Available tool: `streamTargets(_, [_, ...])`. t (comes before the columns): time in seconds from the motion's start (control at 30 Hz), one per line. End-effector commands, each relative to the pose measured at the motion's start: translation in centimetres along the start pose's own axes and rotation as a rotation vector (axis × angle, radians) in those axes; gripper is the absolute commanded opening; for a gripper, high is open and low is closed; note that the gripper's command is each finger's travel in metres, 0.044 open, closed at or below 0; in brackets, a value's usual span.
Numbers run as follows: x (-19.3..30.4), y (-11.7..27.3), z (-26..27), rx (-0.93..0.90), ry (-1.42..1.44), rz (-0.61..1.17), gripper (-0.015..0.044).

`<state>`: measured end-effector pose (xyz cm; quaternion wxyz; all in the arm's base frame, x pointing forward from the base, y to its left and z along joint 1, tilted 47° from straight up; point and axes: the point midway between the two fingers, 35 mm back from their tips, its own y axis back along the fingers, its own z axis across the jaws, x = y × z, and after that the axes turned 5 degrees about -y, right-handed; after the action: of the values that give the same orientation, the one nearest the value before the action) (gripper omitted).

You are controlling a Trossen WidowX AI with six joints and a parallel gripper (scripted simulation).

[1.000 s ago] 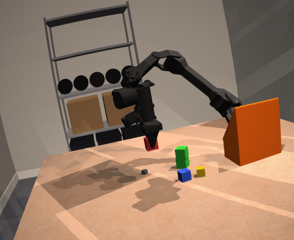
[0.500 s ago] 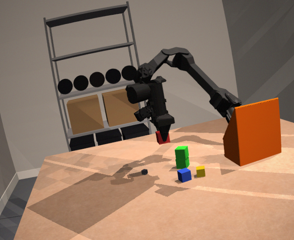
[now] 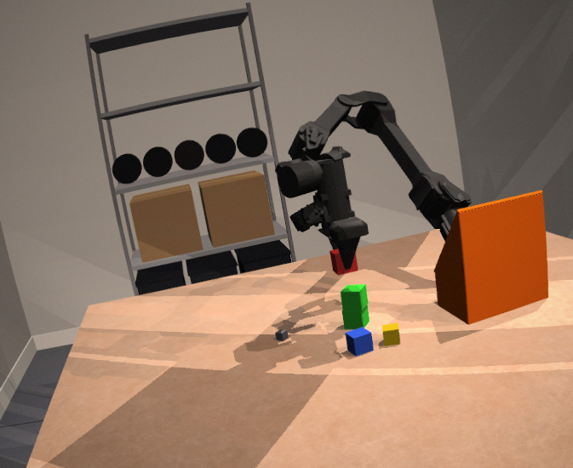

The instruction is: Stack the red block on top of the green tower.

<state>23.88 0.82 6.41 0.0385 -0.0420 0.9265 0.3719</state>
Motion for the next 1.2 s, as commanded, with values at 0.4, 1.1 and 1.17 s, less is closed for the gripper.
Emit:
streamTargets(0.4, [1.2,-2.4,-0.7,0.002,0.001,-0.005,0.0])
streamTargets(1.1, [1.2,-4.0,-0.8,0.003,0.001,-0.006,0.0])
streamTargets(1.17, [1.2,-4.1,-0.8,0.003,0.001,-0.006,0.0])
